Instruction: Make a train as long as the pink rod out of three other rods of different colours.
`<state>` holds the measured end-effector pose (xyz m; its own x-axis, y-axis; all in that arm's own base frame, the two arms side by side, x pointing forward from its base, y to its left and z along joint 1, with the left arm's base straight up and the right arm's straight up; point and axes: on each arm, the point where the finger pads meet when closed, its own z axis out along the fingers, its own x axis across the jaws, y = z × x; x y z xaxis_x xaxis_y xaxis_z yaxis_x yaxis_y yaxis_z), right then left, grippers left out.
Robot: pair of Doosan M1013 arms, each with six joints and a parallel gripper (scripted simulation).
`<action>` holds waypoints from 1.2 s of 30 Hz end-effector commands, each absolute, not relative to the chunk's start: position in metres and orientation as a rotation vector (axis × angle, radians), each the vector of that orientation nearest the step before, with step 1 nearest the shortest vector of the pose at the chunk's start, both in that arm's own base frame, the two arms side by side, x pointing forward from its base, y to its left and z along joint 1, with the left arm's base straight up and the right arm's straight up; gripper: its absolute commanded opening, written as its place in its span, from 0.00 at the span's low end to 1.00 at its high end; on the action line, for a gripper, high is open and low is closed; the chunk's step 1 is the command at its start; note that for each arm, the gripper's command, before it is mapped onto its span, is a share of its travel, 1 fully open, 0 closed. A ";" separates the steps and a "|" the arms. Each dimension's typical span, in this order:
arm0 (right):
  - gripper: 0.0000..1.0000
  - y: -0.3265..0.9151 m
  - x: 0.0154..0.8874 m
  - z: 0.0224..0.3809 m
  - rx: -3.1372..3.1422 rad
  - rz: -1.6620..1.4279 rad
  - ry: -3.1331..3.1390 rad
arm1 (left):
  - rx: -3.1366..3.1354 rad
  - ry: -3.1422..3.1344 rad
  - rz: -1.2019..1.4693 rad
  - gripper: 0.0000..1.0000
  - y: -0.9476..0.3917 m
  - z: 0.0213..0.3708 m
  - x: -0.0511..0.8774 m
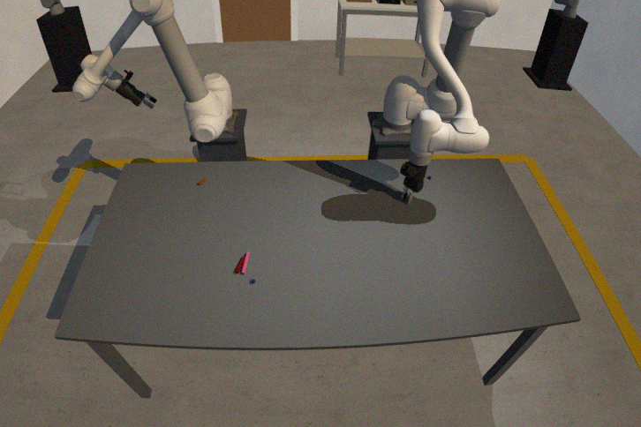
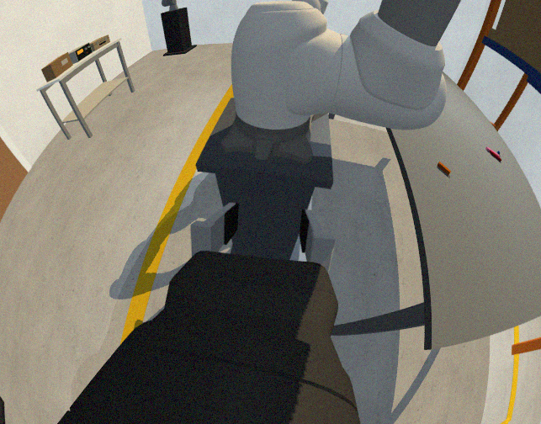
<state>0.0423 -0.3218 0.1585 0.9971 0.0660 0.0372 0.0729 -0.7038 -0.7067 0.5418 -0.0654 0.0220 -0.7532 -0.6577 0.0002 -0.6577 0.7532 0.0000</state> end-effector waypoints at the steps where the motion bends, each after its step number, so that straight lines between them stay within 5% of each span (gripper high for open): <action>1: 1.00 -0.322 0.042 0.159 -2.354 -0.012 -0.096 | 1.104 -2.942 0.001 0.54 -0.065 0.023 0.542; 17: 1.00 -0.322 0.042 0.159 -2.354 -0.012 -0.096 | 1.104 -2.942 0.001 0.54 -0.065 0.027 0.542; 36: 1.00 -0.322 0.042 0.159 -2.354 -0.012 -0.096 | 1.104 -2.942 0.001 0.54 -0.065 0.104 0.542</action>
<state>0.0423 -0.3218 0.1585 0.9971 0.0660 0.0372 0.0729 -0.7038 -0.7067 0.5415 -0.0654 0.0967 -0.7532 -0.6578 0.0005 -0.6578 0.7532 0.0002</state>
